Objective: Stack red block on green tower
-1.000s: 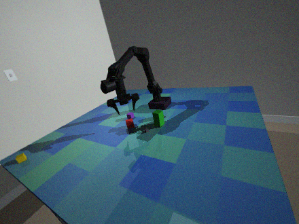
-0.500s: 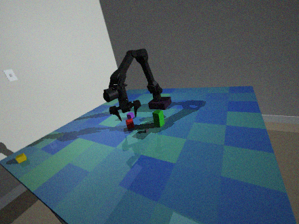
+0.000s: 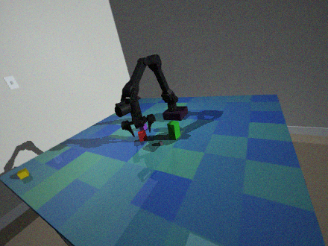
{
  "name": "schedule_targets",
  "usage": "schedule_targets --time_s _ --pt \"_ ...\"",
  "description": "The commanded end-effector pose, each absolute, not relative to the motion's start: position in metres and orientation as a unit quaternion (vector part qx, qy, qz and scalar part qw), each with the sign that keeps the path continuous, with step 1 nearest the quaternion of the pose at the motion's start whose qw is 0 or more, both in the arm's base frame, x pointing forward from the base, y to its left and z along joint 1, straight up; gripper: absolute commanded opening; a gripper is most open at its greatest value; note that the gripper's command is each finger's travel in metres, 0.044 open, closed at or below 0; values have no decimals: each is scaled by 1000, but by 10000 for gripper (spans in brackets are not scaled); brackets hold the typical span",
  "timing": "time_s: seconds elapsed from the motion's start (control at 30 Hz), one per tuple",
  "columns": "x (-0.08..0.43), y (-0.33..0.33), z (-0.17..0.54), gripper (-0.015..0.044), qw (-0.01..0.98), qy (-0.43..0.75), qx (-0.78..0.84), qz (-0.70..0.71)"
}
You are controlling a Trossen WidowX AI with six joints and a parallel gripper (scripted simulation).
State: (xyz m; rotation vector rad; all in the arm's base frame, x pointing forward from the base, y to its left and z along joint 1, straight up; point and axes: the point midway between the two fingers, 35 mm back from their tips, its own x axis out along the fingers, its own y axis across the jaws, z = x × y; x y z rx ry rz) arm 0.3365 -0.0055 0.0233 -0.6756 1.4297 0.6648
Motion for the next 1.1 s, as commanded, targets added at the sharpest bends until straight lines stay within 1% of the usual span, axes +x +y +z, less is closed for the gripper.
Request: schedule_targets --time_s 0.0,0.37,0.83,1.07 --pt "336 -6 15 440 653 633 -297 290" --pt "336 -6 -1 440 653 633 -297 291" --pt "336 -6 -1 440 653 633 -297 291" --pt "336 -6 -1 256 653 633 -297 291"
